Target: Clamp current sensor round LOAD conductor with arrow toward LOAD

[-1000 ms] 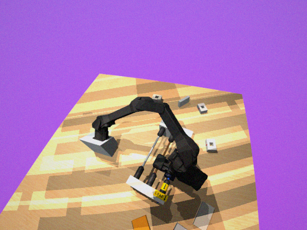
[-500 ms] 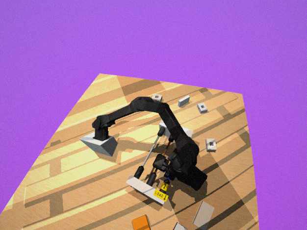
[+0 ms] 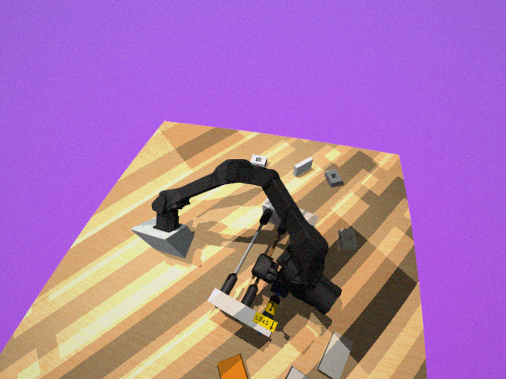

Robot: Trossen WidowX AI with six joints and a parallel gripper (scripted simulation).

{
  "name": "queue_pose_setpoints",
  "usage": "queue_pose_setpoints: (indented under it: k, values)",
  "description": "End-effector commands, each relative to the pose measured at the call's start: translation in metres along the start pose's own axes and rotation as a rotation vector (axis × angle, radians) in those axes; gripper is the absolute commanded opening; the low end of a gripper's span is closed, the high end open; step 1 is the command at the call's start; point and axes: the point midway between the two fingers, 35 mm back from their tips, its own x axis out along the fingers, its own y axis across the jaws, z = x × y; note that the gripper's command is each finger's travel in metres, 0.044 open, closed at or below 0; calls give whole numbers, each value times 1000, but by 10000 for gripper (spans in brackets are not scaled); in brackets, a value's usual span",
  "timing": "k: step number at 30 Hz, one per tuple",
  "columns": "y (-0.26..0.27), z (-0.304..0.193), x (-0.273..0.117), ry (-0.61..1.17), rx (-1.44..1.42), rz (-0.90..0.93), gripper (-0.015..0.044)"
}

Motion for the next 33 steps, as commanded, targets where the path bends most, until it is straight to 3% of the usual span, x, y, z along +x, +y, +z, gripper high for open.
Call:
queue_pose_setpoints:
  k: [1,5,12,21,28,33]
  values:
    - [0,0,0,0,-1,0,262]
    - [0,0,0,0,-1,0,262]
    - [0,0,0,0,-1,0,440]
    - [0,0,-3,0,-1,-3,440]
    - [13,-3,-100,-2,-5,-103,440]
    - [14,-3,-104,-2,-5,-107,440]
